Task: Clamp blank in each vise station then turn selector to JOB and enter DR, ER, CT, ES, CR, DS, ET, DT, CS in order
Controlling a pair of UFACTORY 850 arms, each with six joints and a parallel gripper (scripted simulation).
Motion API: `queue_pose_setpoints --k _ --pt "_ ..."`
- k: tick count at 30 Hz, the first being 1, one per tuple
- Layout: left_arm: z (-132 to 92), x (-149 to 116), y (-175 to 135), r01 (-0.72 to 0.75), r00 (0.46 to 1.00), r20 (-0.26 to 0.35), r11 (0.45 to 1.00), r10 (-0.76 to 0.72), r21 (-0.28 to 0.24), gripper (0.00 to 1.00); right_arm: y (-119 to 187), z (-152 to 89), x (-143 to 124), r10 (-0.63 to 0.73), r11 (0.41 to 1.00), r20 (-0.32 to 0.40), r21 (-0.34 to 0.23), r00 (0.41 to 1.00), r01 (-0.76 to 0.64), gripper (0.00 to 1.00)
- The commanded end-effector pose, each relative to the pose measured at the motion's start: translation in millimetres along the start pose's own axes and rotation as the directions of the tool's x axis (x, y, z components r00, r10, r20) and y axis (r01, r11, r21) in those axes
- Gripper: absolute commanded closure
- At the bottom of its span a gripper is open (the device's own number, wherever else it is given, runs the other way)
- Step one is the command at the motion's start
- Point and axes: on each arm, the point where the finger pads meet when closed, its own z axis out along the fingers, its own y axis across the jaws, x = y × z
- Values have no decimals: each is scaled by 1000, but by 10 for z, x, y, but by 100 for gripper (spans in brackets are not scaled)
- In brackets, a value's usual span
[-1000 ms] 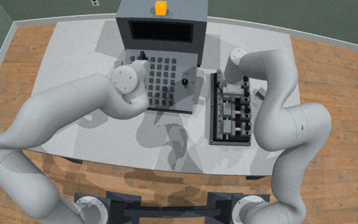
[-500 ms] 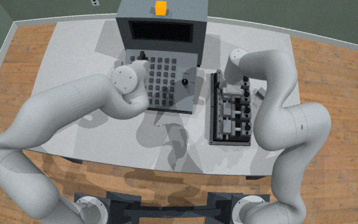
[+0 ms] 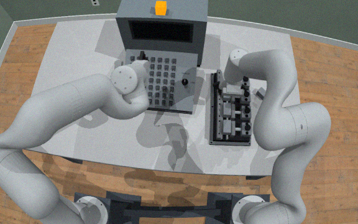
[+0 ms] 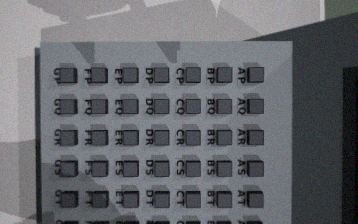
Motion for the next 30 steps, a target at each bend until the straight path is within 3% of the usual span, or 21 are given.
queue_pose_setpoints --k 1,3,7,9,10,21,26,30 --pt "-7 -3 11 1 1000 1 1000 -1 -2 0 2 -57 -9 0 1000 2 -1 1000 0 31" --pt "-7 -3 11 1 1000 1 1000 -1 -2 0 2 -658 -8 0 1000 2 -1 1000 0 31" --pt "-7 -3 11 1 1000 1 1000 -1 -2 0 2 -1106 -8 0 1000 2 -1 1000 0 31" --pt "-7 -3 11 1 1000 1 1000 -1 -2 0 2 -1106 -8 0 1000 2 -1 1000 0 31" --pt "-7 -3 11 1 1000 1 1000 -1 -2 0 2 -1263 -7 0 1000 2 -1 1000 0 31" --pt "-7 -3 11 1 1000 1 1000 -1 -2 0 -66 -1263 -35 -28 1000 2 0 1000 28 31" --pt "-7 -3 11 1 1000 1 1000 -1 -2 0 -236 -1264 -100 -97 995 2 0 995 97 31" --pt "-7 -3 11 1 1000 1 1000 -1 -2 0 -648 -1264 -234 -257 966 2 0 966 257 31"
